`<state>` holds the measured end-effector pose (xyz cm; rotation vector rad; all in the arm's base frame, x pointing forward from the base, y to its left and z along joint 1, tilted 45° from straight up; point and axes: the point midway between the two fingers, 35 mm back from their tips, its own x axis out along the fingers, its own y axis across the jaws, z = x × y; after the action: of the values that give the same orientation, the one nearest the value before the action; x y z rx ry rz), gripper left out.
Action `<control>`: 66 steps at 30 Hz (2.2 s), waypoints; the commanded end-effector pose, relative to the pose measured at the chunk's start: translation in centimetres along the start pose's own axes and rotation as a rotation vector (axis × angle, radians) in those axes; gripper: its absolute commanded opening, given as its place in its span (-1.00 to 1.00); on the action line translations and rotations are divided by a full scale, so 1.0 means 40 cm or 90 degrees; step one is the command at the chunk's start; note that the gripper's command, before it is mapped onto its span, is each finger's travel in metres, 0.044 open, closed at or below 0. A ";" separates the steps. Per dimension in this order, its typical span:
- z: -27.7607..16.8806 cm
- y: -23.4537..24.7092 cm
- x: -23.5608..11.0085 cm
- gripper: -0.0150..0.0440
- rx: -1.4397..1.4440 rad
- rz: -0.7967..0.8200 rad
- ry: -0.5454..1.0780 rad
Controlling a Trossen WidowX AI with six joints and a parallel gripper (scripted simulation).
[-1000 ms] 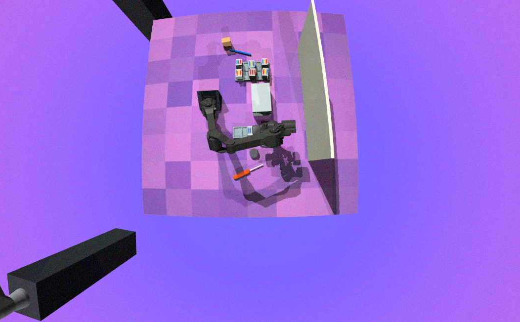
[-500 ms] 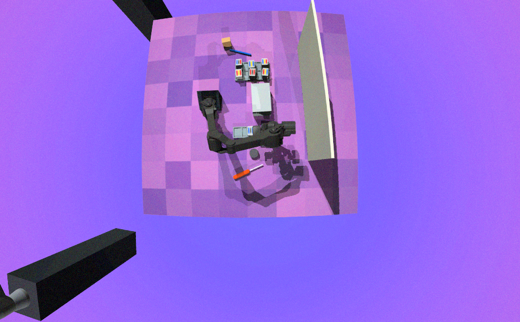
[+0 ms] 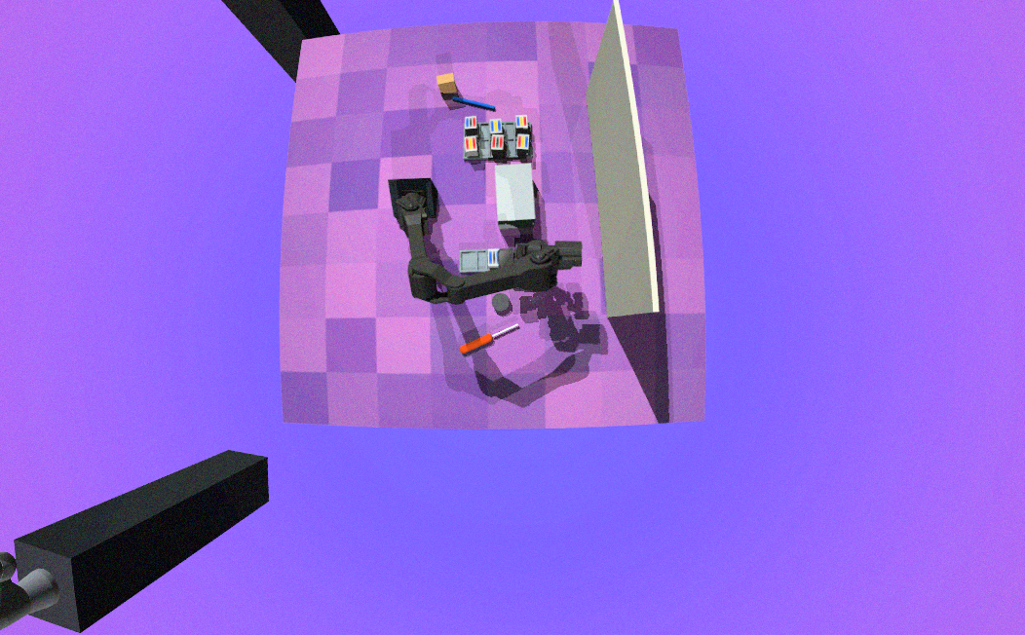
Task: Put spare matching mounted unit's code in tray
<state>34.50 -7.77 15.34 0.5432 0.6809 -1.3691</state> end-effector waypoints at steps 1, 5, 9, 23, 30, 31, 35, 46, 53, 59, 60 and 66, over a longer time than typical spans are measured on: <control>0.002 -0.001 0.008 -0.49 -0.002 0.002 -0.003; 0.002 -0.002 0.016 -0.49 -0.002 0.002 -0.003; 0.003 -0.002 0.024 -0.49 -0.002 0.002 -0.003; 0.004 -0.004 0.051 -0.49 -0.002 0.002 -0.004; 0.004 -0.006 0.065 -0.49 -0.002 0.002 -0.005; 0.004 -0.006 0.067 -0.49 -0.002 0.002 -0.005; 0.004 -0.007 0.075 -0.49 -0.002 0.001 -0.005; 0.005 -0.010 0.096 -0.49 -0.002 0.001 -0.006; 0.003 -0.008 0.090 0.13 0.000 0.000 -0.003; 0.003 -0.008 0.090 0.67 0.000 0.000 -0.003; 0.003 -0.008 0.090 0.75 0.000 0.000 -0.003; 0.002 -0.004 0.066 1.00 0.000 0.000 -0.002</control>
<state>34.38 -10.41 12.89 0.5375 0.6794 -1.3720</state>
